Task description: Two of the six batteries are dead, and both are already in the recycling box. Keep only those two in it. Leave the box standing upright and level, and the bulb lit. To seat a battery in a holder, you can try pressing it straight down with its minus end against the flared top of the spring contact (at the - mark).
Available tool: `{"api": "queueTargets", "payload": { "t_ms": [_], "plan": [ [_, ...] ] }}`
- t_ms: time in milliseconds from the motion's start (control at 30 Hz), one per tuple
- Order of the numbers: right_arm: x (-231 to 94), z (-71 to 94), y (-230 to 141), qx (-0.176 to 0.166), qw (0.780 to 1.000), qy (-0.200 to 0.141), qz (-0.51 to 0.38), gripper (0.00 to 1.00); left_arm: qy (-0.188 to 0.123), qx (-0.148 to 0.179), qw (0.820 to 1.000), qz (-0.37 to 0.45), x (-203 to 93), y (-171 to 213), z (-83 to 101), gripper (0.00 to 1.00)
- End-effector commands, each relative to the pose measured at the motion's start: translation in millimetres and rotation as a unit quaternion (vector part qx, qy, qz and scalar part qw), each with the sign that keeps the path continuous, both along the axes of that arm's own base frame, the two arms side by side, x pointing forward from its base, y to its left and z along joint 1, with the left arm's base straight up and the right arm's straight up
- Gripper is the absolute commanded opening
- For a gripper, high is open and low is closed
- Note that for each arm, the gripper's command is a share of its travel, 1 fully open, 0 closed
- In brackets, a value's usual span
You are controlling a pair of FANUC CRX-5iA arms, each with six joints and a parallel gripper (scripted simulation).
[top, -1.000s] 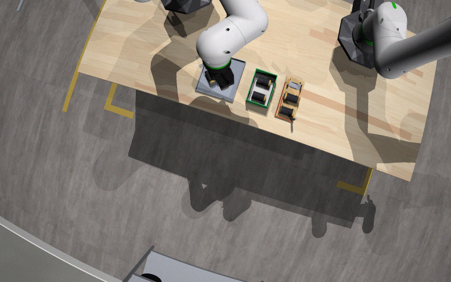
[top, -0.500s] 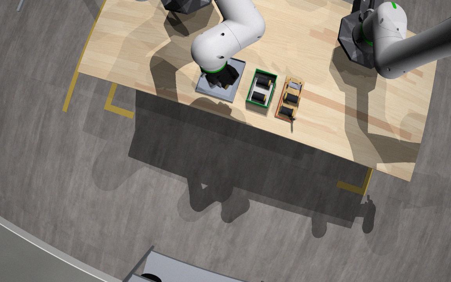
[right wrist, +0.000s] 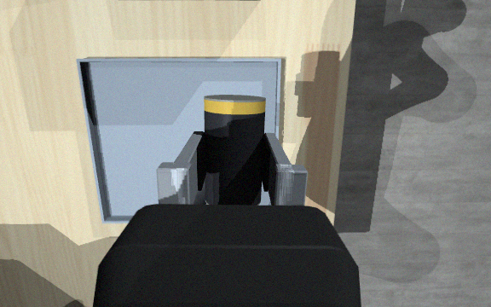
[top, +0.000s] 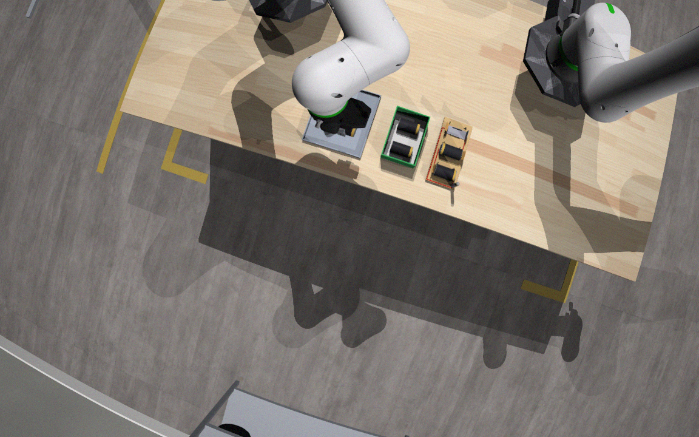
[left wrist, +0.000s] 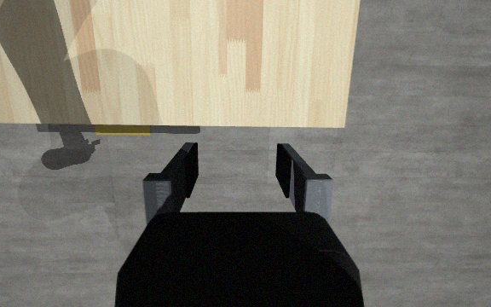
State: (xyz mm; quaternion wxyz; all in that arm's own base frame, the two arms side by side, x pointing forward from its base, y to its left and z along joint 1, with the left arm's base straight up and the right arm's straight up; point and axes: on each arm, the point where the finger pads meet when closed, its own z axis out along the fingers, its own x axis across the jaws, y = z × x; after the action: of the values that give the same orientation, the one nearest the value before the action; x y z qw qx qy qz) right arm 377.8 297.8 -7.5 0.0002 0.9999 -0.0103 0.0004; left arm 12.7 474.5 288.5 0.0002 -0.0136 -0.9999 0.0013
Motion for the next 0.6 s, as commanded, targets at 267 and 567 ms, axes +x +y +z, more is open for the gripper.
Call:
{"api": "queueTargets", "payload": {
  "t_ms": [267, 567],
  "plan": [
    [0.7, 0.9, 0.3, 0.001, 1.0, 0.0, 0.014, 0.57, 0.0, 0.001, 1.0, 0.0, 0.2, 0.3, 1.2, 1.0],
    [0.3, 0.9, 1.4, 0.001, 1.0, 0.0, 0.014, 0.57, 0.0, 0.001, 1.0, 0.0, 0.2, 0.3, 1.2, 1.0]
  ]
}}
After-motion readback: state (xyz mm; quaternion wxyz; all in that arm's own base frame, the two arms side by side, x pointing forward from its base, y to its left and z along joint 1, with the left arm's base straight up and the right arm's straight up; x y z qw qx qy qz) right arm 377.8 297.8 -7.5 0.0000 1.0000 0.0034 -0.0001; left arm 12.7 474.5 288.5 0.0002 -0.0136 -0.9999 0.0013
